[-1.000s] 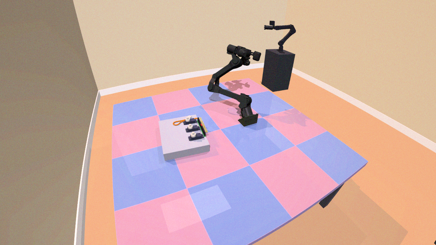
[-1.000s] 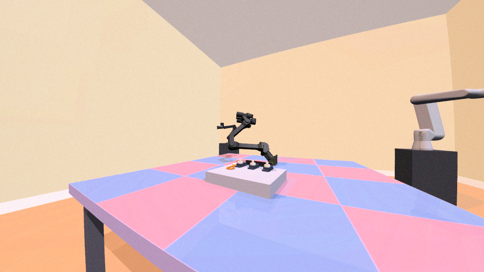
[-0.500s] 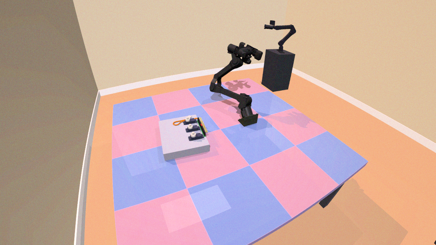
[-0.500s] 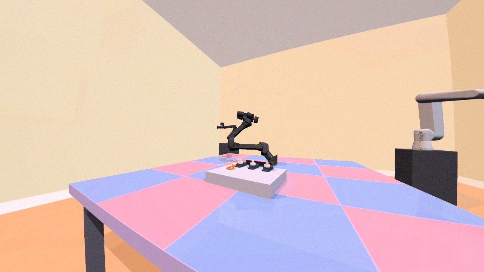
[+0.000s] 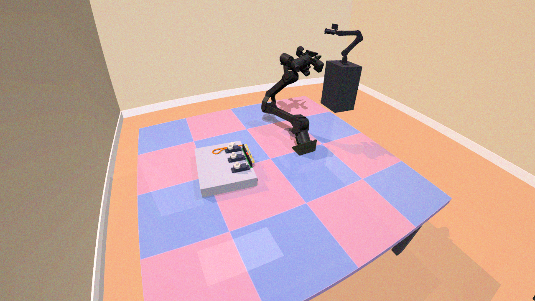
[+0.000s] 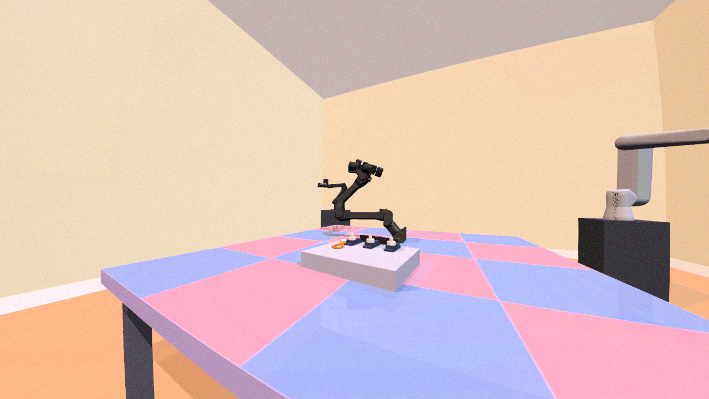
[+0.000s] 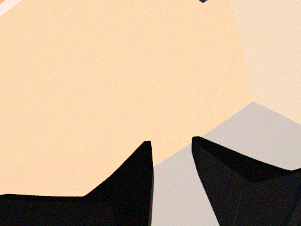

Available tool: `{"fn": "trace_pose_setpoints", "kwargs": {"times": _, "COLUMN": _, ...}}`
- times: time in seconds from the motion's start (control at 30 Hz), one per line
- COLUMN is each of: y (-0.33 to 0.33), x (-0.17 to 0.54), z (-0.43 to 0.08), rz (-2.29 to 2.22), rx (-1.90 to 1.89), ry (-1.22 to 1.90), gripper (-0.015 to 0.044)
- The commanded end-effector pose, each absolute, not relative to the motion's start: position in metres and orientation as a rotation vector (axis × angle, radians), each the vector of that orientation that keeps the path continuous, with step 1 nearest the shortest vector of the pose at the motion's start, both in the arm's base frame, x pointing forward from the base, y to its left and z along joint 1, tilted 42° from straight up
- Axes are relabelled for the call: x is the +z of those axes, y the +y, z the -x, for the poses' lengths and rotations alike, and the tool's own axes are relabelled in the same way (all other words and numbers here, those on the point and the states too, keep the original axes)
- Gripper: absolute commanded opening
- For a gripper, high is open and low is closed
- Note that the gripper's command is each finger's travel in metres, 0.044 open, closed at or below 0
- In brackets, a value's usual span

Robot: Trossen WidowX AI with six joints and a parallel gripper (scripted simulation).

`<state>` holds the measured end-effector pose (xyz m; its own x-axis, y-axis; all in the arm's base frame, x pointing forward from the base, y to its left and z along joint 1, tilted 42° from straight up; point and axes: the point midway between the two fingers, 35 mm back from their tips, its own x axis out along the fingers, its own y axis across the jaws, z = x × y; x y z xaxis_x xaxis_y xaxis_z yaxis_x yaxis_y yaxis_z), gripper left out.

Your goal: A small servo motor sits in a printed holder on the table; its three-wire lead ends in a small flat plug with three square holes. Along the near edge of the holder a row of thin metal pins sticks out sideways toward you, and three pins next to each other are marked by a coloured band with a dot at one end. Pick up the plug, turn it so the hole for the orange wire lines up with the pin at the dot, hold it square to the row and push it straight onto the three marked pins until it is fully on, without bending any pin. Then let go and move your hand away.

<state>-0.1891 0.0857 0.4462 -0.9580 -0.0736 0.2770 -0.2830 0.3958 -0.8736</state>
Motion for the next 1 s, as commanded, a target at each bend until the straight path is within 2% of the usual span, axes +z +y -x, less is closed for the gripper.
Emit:
{"fn": "trace_pose_setpoints", "kwargs": {"times": 0.0, "y": 0.111, "x": 0.445, "z": 0.182, "rz": -0.19, "rx": 1.652, "ry": -2.34, "gripper": 0.0115}}
{"fn": "trace_pose_setpoints", "kwargs": {"times": 0.97, "y": 0.231, "x": 0.433, "z": 0.078, "rz": 0.331, "rx": 1.646, "ry": -1.576, "gripper": 0.0115}}
